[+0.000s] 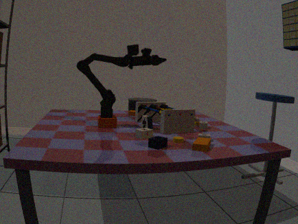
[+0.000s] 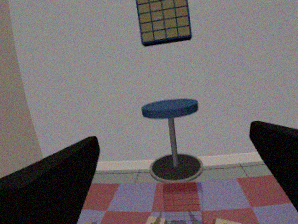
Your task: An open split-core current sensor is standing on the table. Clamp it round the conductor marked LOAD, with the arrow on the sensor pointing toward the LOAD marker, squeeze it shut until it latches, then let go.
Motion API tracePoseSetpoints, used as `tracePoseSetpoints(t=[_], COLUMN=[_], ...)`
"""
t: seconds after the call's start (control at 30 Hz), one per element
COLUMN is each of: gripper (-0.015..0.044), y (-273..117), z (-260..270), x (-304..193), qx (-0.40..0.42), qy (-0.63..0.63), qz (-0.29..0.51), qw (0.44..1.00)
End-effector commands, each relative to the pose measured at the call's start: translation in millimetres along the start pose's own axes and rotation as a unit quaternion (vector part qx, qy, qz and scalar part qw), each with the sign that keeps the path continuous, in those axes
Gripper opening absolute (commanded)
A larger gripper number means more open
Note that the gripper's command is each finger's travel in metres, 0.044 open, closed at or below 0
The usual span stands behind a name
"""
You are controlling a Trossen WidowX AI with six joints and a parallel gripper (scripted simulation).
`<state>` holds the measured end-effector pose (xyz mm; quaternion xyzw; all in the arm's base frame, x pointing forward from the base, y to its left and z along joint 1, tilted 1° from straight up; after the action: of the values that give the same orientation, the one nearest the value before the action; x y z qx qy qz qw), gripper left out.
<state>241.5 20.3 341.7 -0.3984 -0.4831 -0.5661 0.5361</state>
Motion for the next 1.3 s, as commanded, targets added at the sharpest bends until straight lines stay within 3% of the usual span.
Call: tracePoseSetpoints(t=[0.0,0.17,0.3,0.53,0.73,1.27], gripper=[0.044,0.044,0.044,0.044,0.044,0.044], y=[1,5,18,5,-20,-24], z=[-25,-32,-74,-149,-185,-189], x=[-18,-20,-32,-48,-50,-50], qx=[-0.028,-0.045,-0.144,-0.303,-0.376,-0.384], qy=[-0.015,-0.015,-0.004,0.063,0.127,0.137], qz=[0.03,0.052,0.176,0.382,0.486,0.5], qw=[0.999,0.998,0.974,0.871,0.779,0.764])
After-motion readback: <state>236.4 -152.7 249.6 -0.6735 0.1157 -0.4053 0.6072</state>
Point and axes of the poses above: the point midway between the two fingers, 35 mm back from their tips, its own y axis out along the fingers, its own z axis across the jaws, x = y × z, the point moved 7 cm from there along -y, back along the fingers, and after that the axes turned 11 degrees about y, right-handed, at the moved point
